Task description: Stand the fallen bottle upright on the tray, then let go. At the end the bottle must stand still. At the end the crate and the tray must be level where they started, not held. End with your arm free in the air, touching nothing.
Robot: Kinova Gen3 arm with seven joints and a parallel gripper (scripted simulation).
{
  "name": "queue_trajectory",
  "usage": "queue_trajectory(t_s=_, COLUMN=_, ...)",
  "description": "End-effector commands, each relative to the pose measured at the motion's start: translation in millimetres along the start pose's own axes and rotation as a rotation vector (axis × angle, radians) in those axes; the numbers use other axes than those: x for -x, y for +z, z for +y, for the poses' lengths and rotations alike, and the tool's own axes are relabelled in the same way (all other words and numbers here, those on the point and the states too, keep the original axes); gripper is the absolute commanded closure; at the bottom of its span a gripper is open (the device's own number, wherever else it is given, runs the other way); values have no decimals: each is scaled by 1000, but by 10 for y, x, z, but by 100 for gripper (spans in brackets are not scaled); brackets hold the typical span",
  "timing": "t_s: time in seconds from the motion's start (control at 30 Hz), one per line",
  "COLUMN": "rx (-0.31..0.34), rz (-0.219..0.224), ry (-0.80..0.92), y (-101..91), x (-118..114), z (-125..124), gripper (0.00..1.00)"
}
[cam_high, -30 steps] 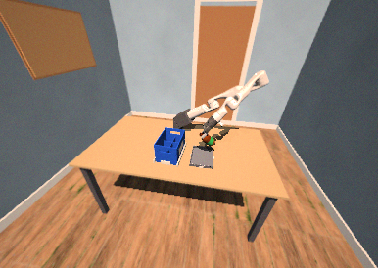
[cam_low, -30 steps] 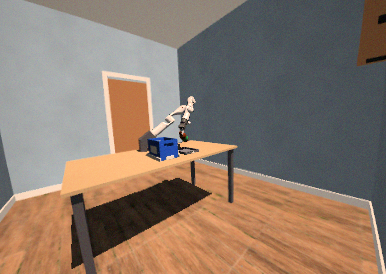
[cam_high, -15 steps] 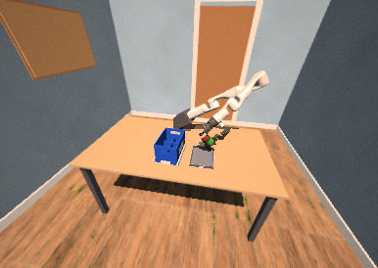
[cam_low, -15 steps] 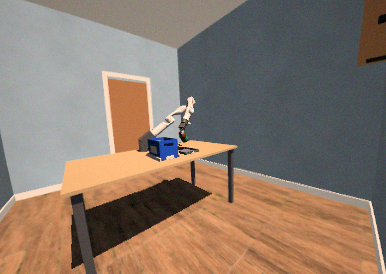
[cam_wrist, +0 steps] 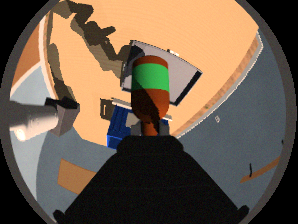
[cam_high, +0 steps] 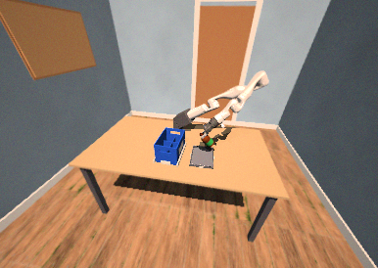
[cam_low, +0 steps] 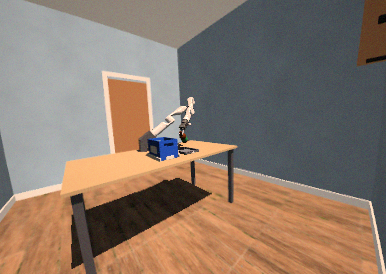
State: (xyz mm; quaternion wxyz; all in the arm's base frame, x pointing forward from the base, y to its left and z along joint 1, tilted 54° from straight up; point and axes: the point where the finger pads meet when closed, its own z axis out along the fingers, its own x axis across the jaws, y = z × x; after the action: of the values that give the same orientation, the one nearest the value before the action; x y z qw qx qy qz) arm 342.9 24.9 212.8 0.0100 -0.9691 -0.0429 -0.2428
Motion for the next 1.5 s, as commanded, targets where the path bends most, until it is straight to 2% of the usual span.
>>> queue_trajectory(t_s=0.0, rx=11, rz=5, ry=0, y=-9, x=-13, z=9, gripper=100)
queue_trajectory(t_s=1.47, rx=30, rz=14, ry=-1, y=-14, x=-36, z=3, gripper=100)
